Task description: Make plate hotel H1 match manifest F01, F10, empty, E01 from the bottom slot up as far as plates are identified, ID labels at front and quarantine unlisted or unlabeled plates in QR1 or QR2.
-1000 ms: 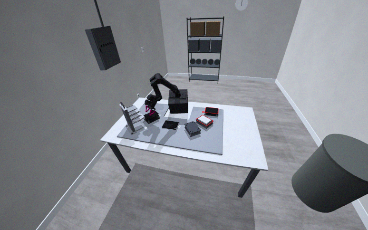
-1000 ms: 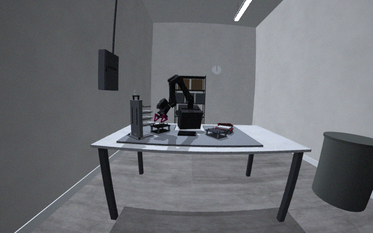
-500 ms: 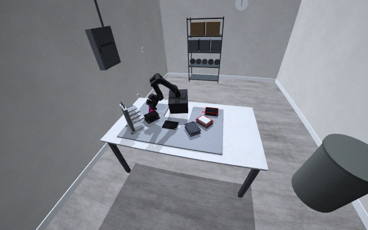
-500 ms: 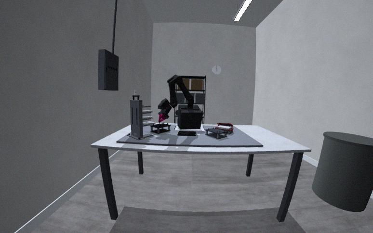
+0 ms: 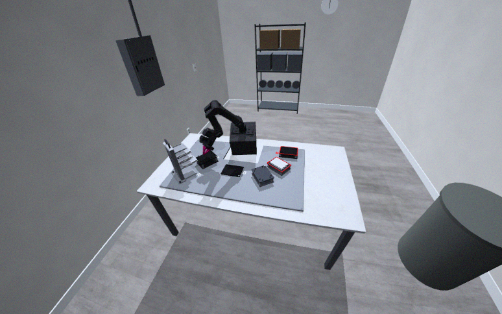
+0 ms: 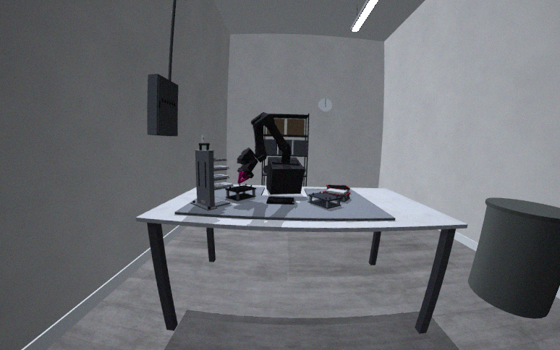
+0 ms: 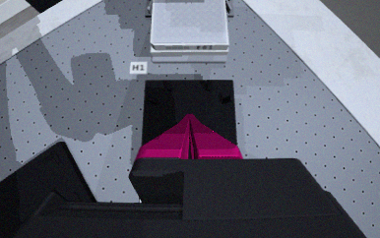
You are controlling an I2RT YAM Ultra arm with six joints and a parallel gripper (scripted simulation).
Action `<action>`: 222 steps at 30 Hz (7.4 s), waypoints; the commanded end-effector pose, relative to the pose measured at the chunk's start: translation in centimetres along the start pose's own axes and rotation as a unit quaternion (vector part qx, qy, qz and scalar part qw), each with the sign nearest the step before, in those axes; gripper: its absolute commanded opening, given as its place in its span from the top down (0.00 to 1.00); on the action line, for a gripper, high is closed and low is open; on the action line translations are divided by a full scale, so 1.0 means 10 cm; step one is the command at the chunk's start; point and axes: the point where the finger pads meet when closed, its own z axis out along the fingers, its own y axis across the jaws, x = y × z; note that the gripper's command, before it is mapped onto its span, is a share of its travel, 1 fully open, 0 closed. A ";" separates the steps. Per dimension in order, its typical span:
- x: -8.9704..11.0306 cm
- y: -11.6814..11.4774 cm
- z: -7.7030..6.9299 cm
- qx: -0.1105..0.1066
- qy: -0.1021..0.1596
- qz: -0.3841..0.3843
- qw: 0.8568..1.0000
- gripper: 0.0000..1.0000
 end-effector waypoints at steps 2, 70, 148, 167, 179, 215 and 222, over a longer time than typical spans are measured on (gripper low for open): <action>-0.03 -0.01 -0.01 0.001 -0.005 -0.002 1.000 1.00; -0.30 -0.01 0.26 0.001 -0.005 -0.002 1.000 1.00; -0.64 -0.01 0.58 0.001 -0.006 -0.002 1.000 1.00; -0.72 -0.01 0.66 0.001 -0.006 -0.002 1.000 1.00; -0.77 -0.01 0.71 0.001 -0.006 -0.002 1.000 1.00; -0.82 -0.01 0.76 0.001 -0.007 -0.002 1.000 1.00; -0.82 -0.01 0.76 0.001 -0.007 -0.002 1.000 1.00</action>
